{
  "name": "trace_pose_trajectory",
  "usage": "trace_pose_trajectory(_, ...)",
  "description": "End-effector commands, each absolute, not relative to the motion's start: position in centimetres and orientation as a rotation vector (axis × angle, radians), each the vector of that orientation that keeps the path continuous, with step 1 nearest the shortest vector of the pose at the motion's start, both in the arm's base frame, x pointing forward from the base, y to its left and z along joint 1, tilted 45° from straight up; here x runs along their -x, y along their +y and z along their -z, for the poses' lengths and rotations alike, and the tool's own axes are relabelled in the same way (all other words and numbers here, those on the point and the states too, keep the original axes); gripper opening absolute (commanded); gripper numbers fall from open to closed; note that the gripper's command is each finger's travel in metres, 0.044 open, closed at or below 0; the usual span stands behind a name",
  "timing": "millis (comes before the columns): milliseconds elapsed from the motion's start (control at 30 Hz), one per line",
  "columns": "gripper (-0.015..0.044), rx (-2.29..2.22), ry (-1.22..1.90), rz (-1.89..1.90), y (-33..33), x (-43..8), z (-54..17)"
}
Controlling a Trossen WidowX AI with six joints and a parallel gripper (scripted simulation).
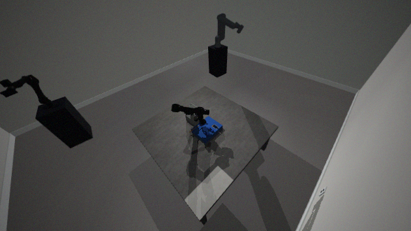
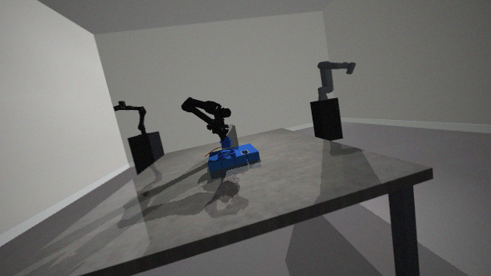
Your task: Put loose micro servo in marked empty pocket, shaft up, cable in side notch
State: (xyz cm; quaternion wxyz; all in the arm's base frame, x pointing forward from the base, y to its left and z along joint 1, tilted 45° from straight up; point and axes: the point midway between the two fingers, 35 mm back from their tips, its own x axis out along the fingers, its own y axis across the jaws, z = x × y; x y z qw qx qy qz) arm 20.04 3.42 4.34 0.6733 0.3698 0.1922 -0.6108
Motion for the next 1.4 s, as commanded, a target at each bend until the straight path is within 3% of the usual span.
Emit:
trace_pose_trajectory(0,0.0000,-0.840,0.435,1.370,3.5,-19.9,-4.6)
trace_pose_trajectory(367,0.0000,-0.842,0.434,1.369,4.7,-22.7,-4.1)
trace_pose_trajectory(1367,0.0000,-0.846,0.438,1.369,12.1,-21.2,3.2)
